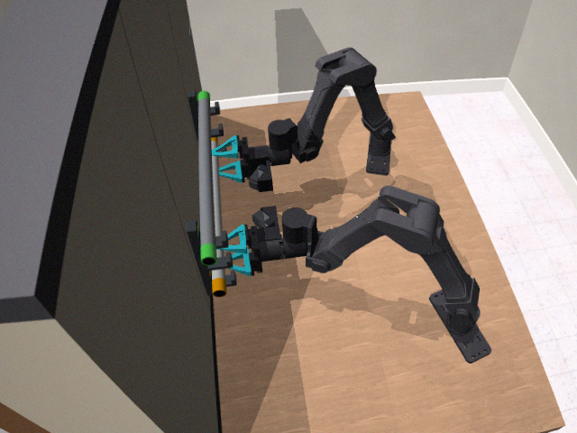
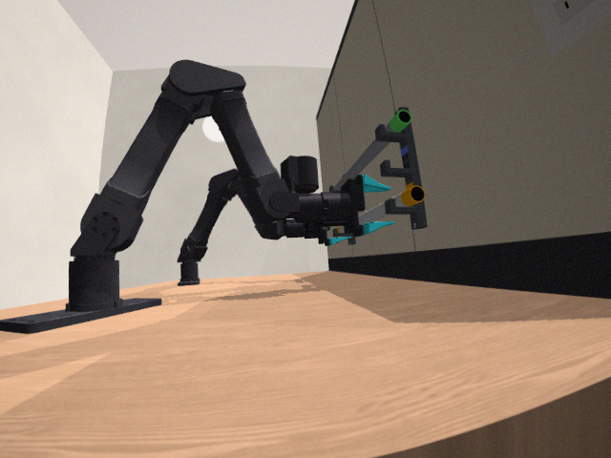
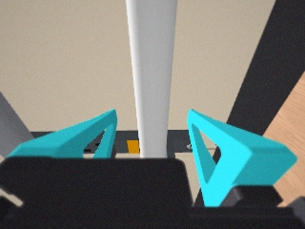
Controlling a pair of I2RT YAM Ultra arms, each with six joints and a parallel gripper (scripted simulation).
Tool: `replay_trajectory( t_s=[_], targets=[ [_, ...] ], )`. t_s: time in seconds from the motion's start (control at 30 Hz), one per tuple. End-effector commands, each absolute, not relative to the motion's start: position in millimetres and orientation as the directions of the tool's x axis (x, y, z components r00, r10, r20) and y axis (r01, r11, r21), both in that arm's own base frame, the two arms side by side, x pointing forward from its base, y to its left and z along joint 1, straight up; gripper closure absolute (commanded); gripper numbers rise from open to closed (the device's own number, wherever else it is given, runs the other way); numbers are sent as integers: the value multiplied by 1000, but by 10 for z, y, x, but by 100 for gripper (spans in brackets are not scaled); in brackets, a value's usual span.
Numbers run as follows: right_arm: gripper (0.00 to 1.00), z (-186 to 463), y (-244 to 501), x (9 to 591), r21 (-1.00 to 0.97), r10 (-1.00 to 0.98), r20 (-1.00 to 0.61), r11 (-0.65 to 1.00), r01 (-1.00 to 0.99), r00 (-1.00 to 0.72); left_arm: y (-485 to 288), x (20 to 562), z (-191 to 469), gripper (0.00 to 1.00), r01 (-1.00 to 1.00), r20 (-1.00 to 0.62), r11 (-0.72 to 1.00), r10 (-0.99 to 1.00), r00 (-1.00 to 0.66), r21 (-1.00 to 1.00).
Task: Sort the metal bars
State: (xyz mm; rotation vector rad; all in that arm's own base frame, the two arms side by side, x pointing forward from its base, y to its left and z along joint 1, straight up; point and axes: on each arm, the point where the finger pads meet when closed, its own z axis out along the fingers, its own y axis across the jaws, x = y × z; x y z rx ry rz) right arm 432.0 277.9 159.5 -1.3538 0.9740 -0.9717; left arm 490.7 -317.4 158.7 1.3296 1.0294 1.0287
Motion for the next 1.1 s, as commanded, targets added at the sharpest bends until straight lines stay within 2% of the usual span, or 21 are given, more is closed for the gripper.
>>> replay_trajectory(
  t_s=[0.0, 1.07],
  targets=[
    [25, 1611, 2731, 4278, -1000, -951, 0, 0, 0, 310, -3127, 4857, 1611, 26, 0, 0, 0, 971, 240, 1000],
    [25, 1611, 2621, 3940, -1000, -951, 0, 0, 0, 310, -3041, 4512, 1612, 26, 0, 0, 1, 971, 240, 1000]
  ],
)
